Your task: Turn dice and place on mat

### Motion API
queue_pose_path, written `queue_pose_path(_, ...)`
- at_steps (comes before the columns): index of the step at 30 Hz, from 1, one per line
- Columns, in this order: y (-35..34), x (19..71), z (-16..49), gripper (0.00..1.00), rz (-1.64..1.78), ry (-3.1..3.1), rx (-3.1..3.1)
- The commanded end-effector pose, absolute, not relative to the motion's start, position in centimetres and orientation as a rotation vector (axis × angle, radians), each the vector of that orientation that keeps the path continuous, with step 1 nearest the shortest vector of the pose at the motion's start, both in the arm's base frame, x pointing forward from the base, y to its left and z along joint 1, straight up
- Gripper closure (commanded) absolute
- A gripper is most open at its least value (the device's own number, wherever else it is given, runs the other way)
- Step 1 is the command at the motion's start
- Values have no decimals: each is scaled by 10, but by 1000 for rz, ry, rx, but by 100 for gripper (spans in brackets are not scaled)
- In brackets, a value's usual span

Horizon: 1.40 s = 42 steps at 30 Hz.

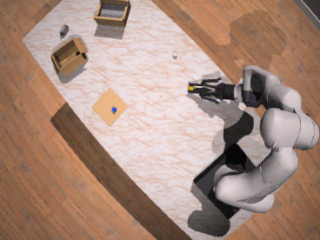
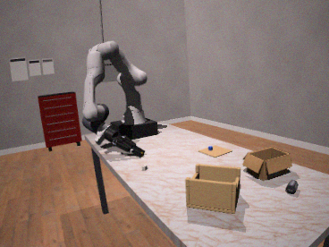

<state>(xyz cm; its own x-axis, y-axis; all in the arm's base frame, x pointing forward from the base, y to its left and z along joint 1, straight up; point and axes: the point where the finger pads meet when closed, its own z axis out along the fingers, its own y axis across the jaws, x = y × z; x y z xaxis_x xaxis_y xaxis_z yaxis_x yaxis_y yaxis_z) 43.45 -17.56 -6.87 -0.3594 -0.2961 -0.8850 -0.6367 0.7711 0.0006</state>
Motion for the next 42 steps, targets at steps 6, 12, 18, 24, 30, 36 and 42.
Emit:
queue_pose_path(6, -179, 434, -70, 71, 418, 1964, -703)
queue_pose_path(12, -180, 433, -69, 71, 418, 1964, -703)
queue_pose_path(18, -188, 422, -62, 71, 418, 1964, -703)
queue_pose_path(24, -201, 407, -52, 71, 418, 1964, -703)
queue_pose_path(30, -206, 401, -48, 71, 418, 1964, -703)
queue_pose_path(36, -207, 400, -46, 71, 418, 1964, -703)
queue_pose_path(42, -207, 400, -34, 71, 418, 1964, -703)
